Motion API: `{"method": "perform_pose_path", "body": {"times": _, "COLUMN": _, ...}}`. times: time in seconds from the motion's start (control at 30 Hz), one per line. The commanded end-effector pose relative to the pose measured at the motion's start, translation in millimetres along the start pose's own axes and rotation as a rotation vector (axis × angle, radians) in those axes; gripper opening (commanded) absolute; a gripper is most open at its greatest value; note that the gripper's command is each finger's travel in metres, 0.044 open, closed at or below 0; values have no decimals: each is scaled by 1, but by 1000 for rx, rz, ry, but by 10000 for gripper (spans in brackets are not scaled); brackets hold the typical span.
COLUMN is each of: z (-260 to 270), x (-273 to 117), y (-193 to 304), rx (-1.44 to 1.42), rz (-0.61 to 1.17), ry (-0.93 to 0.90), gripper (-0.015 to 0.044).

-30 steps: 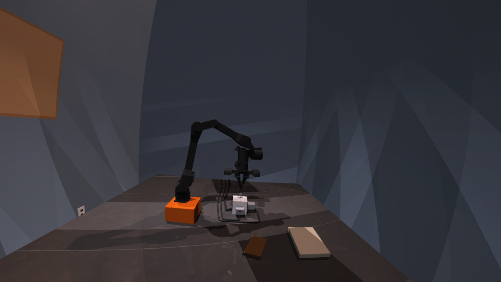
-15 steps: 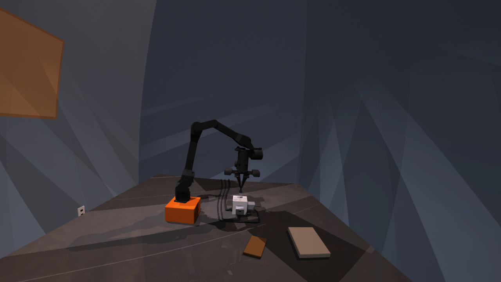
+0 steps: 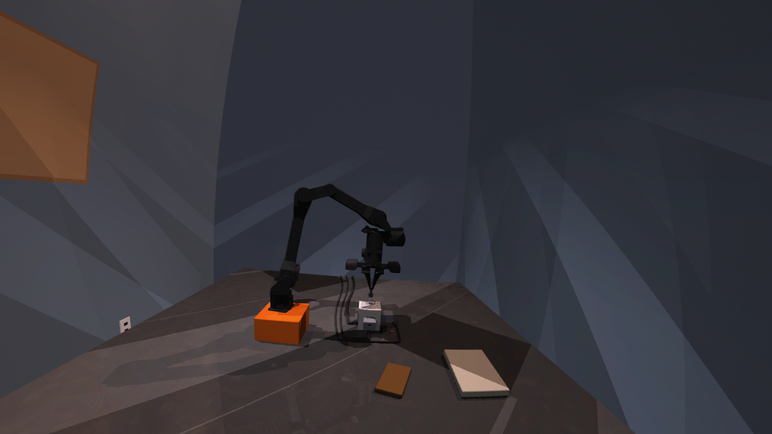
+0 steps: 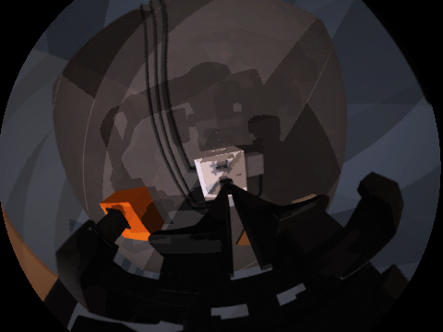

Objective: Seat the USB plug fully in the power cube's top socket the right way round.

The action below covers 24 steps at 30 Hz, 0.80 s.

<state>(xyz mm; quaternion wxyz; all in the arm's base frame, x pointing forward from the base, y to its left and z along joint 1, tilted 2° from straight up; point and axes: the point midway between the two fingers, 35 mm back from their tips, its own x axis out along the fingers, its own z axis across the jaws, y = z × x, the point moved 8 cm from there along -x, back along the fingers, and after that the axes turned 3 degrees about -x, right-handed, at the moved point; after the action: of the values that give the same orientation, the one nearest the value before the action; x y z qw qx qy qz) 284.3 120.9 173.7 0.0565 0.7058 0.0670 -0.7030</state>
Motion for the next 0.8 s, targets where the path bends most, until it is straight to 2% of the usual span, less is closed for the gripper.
{"method": "perform_pose_path", "body": {"times": 0.0, "z": 0, "x": 1, "y": 0, "rx": -6, "rz": -7, "ry": 0, "gripper": 0}}
{"method": "perform_pose_path", "body": {"times": 0.77, "z": 0, "x": 3, "y": 0, "rx": -9, "rz": -25, "ry": 0, "gripper": 0}}
